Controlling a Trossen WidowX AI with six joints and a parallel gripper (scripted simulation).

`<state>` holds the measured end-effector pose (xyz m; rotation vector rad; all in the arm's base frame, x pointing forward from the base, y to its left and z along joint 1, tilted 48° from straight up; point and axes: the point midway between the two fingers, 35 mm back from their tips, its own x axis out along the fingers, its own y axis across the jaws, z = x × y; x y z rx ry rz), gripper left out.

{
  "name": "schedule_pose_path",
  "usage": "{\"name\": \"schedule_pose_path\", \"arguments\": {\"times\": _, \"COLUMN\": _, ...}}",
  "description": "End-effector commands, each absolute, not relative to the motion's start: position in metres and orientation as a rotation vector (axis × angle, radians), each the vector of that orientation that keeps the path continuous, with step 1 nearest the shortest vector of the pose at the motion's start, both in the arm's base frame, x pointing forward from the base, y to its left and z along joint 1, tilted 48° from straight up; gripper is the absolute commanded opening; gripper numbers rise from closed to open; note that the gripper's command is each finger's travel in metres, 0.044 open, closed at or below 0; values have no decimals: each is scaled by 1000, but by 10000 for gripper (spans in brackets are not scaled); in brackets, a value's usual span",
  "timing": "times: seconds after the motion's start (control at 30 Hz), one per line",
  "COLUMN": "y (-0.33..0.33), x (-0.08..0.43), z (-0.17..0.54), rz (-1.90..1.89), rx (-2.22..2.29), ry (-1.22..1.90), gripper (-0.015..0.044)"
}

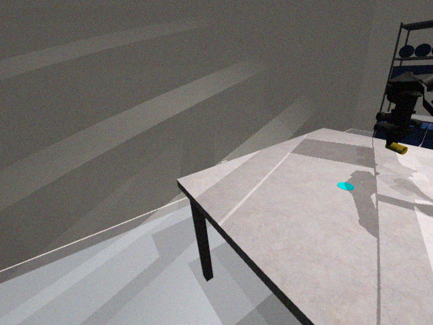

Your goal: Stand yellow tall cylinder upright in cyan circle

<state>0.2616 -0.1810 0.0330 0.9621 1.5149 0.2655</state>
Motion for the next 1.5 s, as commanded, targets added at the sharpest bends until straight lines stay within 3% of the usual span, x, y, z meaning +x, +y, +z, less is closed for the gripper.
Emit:
{"name": "schedule_pose_path", "arguments": {"times": 0.0, "y": -176, "x": 268, "z": 42, "rz": 260, "rx": 965, "ry": 1508, "gripper": 105}}
{"name": "schedule_pose_path", "arguments": {"times": 1.47, "y": -98, "x": 319, "z": 140, "rz": 251, "rx": 996, "ry": 1448, "gripper": 105}}
